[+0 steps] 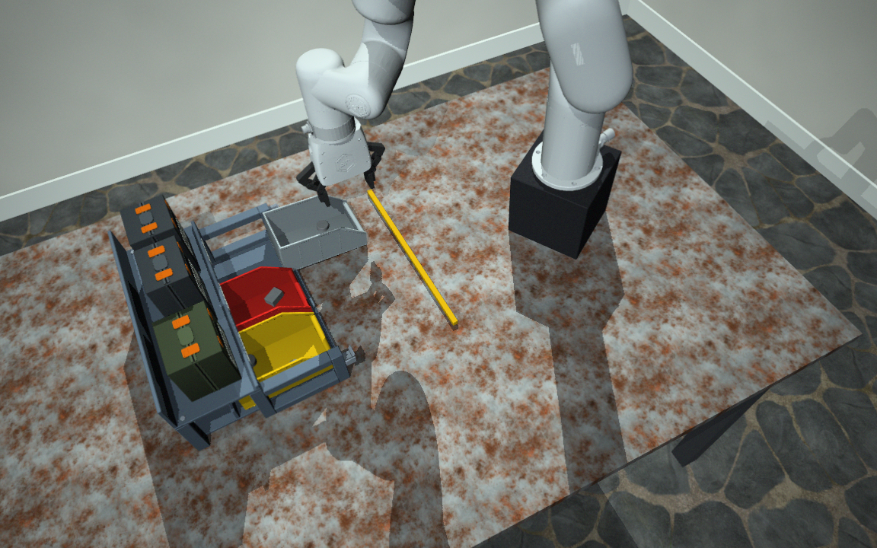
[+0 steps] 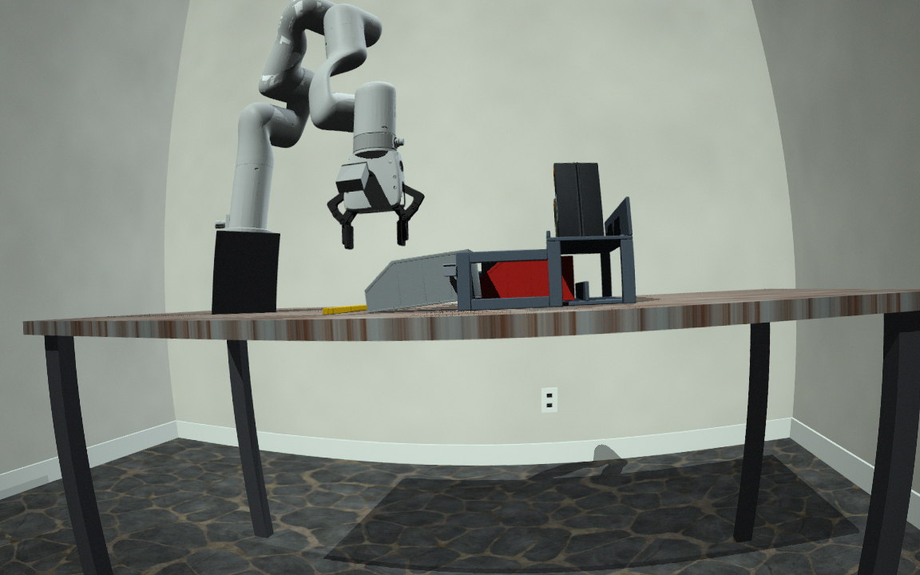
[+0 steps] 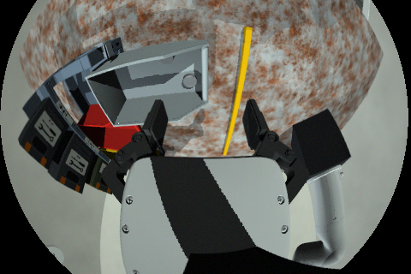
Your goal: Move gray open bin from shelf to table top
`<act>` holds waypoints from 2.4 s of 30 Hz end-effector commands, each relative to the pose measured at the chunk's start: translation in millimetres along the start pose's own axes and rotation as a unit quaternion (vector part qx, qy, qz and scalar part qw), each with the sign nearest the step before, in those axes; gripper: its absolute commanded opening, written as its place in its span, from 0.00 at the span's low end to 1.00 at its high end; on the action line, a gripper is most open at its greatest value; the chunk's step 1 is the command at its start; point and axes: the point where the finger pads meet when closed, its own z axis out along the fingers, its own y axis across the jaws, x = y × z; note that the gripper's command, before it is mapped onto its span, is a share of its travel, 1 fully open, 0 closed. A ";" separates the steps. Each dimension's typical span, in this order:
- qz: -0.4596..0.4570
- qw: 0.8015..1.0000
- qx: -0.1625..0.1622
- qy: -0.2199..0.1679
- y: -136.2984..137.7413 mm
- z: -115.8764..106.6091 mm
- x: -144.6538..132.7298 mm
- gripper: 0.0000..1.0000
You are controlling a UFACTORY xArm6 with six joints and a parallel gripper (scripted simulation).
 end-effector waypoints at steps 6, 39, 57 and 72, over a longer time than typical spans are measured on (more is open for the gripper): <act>0.000 1.000 0.002 0.001 -1.4 -0.7 0.8 1.00; 0.000 1.000 0.002 0.001 -39.9 -11.6 0.7 0.33; 0.000 1.000 0.002 0.001 -77.8 -22.3 0.6 0.33; 0.000 1.000 0.002 0.001 -115.7 -33.0 0.6 0.33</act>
